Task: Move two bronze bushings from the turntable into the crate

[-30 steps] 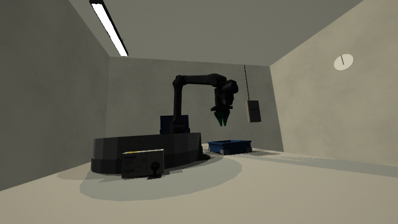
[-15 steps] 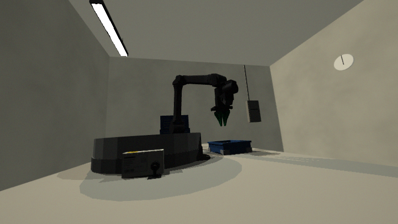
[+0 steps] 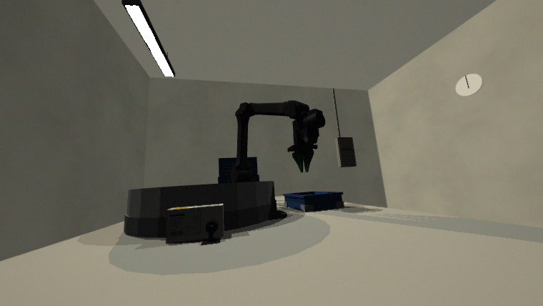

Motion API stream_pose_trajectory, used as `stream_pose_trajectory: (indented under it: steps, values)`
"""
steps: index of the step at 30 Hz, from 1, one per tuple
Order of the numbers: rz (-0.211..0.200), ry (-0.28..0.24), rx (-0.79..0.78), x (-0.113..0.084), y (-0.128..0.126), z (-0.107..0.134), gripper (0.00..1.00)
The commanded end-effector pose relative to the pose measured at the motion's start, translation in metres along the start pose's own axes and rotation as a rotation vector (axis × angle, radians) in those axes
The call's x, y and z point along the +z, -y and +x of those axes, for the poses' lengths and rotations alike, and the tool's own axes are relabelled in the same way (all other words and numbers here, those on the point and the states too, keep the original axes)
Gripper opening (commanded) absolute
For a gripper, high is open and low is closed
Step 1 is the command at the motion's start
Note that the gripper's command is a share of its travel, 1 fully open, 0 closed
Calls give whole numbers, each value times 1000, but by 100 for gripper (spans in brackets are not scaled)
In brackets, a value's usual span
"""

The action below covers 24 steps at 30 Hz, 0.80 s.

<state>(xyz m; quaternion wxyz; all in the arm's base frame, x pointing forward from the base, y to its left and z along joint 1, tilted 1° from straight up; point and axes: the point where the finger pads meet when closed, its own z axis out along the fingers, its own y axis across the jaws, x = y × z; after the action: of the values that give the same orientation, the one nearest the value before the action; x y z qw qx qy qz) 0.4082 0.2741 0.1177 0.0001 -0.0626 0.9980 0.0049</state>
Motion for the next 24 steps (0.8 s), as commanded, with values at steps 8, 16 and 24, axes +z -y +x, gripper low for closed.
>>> stream_pose_trajectory:
  steps: [8,16,24]
  values:
    - [-30,68,-9,-38,-6,-17,13]
    - [-3,16,-32,-16,15,2,13]
    - [-12,38,-91,-15,27,2,13]
